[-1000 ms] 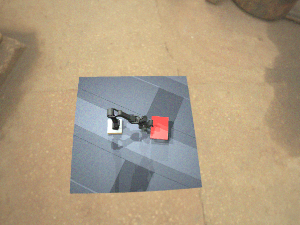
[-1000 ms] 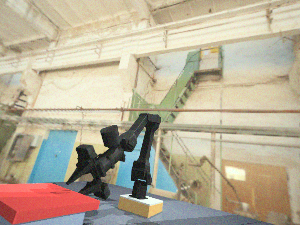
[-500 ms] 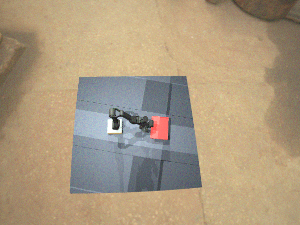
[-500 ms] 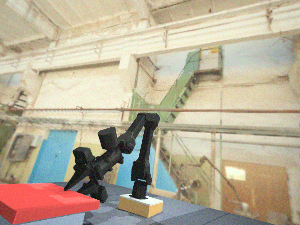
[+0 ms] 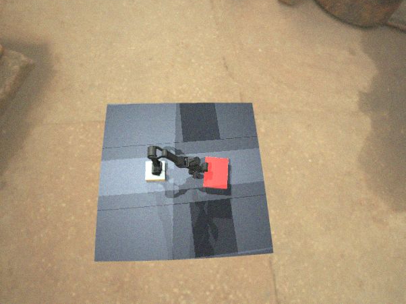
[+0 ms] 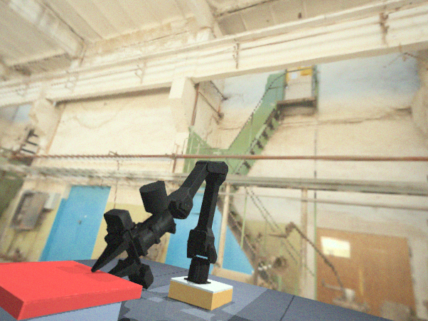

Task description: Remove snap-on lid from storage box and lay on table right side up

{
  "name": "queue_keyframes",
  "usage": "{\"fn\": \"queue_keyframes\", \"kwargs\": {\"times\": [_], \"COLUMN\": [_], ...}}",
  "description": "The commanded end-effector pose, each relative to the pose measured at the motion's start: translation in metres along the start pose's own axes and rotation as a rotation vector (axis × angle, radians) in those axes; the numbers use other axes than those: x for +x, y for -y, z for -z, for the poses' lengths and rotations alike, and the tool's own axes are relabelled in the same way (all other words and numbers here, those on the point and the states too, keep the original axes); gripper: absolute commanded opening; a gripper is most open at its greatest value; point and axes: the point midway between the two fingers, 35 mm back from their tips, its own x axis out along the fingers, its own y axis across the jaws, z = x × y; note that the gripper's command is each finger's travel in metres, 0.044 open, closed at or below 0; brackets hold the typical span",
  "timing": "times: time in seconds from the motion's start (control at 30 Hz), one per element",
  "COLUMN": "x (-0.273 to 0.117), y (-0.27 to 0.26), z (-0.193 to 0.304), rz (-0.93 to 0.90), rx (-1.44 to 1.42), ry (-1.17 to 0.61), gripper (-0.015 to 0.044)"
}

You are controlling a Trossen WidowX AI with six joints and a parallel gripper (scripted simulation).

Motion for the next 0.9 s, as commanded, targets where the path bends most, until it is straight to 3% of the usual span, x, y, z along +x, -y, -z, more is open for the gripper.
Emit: {"fn": "queue_keyframes", "kwargs": {"times": [0.0,0.87], "x": [-0.0006,-0.0048], "y": [-0.0008,-0.0041], "z": [0.0,0.0], "rz": [0.0,0.0], "rx": [0.0,0.0], "ry": [0.0,0.0], "gripper": [0.0,0.0]}}
